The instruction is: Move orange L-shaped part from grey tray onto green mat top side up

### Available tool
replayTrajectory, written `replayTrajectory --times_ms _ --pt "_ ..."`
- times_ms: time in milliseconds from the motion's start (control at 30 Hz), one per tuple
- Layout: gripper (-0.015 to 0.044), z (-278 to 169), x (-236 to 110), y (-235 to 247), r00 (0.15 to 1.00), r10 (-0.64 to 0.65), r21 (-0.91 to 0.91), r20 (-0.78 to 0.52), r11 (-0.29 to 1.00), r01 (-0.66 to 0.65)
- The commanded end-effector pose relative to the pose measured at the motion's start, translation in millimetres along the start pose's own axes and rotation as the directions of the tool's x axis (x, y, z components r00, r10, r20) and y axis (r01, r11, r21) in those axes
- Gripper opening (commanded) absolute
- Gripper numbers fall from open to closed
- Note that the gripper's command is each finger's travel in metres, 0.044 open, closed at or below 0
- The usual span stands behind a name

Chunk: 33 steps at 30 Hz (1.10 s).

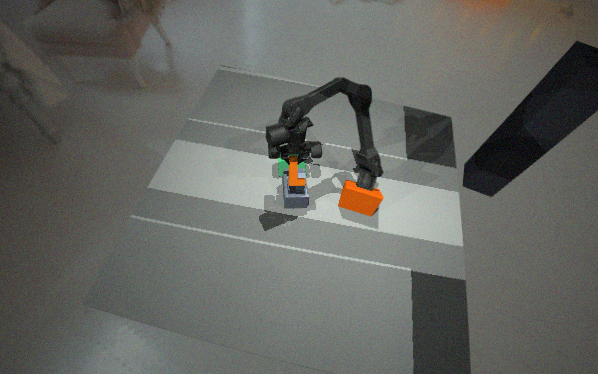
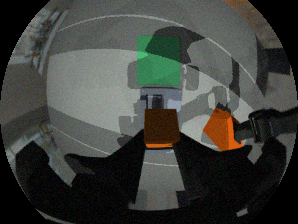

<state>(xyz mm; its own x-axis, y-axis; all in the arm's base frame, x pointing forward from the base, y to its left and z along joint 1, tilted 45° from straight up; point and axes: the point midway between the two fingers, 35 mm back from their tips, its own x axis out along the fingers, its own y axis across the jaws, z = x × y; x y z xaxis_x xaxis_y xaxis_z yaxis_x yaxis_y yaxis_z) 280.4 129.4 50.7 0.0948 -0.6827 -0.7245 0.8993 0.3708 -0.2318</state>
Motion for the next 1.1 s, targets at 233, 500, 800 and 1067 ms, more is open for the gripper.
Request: replayTrajectory --times_ms 233,500,800,1067 --pt "0.0000 63 2 -6 1.000 -0.006 0.002 0.005 1.000 0.006" --pt "0.0000 110 2 -11 1.000 -0.006 0.002 0.007 1.000 0.006" --pt "0.0000 143 1 -14 1.000 -0.006 0.003 0.009 1.000 0.006" --pt "0.0000 143 10 -14 1.000 -0.006 0.003 0.009 1.000 0.006"
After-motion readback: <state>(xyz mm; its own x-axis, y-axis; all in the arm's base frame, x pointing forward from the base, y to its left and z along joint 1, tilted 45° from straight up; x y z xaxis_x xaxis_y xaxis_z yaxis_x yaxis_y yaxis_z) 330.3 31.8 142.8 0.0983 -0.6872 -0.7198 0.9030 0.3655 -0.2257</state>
